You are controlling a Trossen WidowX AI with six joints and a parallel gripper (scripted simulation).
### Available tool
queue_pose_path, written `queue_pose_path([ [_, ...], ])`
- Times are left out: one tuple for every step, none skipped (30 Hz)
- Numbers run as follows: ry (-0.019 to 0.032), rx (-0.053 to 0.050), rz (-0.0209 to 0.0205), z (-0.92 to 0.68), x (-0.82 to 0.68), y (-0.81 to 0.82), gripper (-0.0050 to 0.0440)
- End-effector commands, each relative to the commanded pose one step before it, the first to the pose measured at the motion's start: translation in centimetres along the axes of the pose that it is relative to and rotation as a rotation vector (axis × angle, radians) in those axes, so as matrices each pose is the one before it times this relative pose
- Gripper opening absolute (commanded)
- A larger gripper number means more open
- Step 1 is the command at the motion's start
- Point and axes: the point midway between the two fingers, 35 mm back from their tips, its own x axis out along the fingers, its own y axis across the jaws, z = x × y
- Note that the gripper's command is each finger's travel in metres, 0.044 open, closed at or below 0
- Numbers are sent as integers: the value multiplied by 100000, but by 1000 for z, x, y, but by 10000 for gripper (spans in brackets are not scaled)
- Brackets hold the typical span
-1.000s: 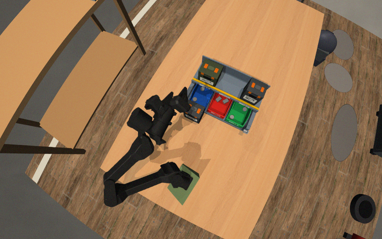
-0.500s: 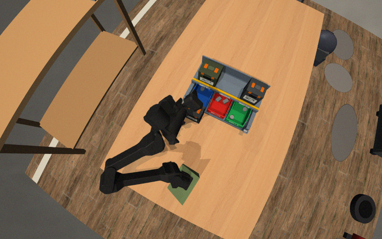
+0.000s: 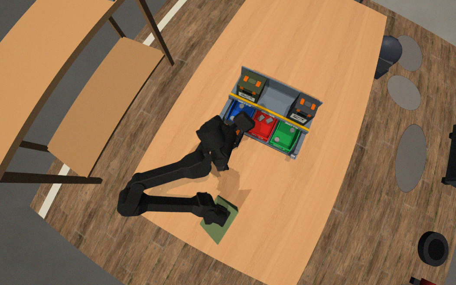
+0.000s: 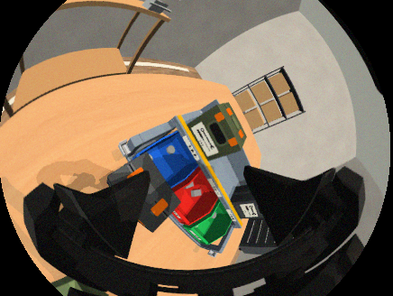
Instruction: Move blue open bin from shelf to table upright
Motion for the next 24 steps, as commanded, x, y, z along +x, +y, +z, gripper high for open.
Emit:
queue_pose_path([
  [2315, -5234, 7051, -449, 878, -621, 440],
  [0, 0, 0, 0, 0, 0, 440],
  [0, 0, 0, 0, 0, 0, 440],
  [0, 0, 0, 0, 0, 0, 440],
  [0, 0, 0, 0, 0, 0, 440],
  [0, 0, 0, 0, 0, 0, 440],
  [0, 0, 0, 0, 0, 0, 440],
  [0, 0, 0, 0, 0, 0, 440],
  [0, 0, 0, 0, 0, 0, 440],
  [0, 0, 0, 0, 0, 0, 440],
  [1722, -1016, 3843, -2, -101, 126, 440],
  [1831, -1899, 4481, 112, -30, -48, 440],
  [1831, -1899, 4481, 110, -35, -49, 440],
  [1831, -1899, 4481, 109, -39, -49, 440],
  [1831, -1899, 4481, 107, -43, -49, 440],
  [0, 0, 0, 0, 0, 0, 440],
  [0, 0, 0, 0, 0, 0, 440],
  [0, 0, 0, 0, 0, 0, 440],
  [0, 0, 0, 0, 0, 0, 440],
  [0, 0, 0, 0, 0, 0, 440],
  [0, 0, 0, 0, 0, 0, 440],
  [0, 0, 0, 0, 0, 0, 440],
  [0, 0, 0, 0, 0, 0, 440],
  [0, 0, 0, 0, 0, 0, 440],
])
